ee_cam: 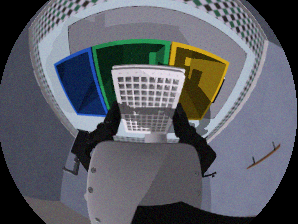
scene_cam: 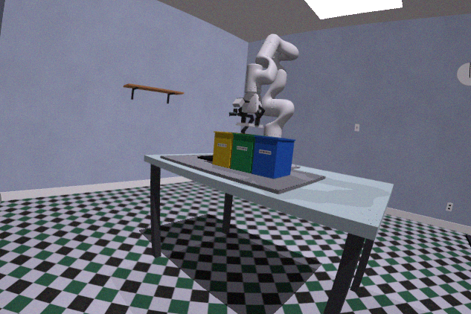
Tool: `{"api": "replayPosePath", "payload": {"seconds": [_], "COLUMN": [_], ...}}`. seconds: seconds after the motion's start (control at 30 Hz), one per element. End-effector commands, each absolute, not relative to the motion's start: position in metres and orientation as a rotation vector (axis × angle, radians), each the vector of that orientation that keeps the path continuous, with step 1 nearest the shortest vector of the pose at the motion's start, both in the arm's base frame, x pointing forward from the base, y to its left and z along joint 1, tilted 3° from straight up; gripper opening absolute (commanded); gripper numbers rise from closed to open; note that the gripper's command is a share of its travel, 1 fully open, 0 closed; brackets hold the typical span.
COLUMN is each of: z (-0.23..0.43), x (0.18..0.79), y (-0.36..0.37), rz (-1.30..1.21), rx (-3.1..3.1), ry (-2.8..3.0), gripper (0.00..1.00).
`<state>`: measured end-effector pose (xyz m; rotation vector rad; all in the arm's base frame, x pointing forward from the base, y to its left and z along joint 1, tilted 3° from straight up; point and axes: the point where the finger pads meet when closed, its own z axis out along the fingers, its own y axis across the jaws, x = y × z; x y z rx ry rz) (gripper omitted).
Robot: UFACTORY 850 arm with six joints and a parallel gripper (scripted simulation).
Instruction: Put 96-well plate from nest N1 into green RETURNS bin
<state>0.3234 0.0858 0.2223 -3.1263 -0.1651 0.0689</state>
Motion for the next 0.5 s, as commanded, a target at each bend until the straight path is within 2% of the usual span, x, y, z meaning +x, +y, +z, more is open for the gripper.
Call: {"api": "replayPosePath", "payload": {"seconds": [0.0,0.47], "z": [0.222,0.222], "x": [0.325,0.327], "y": [0.098,0.122], "rz": [0.066,0.066], "rx": [-3.128,-3.127], "ry": [-0.164,-0.164], "gripper": [0.00,0.00]}}
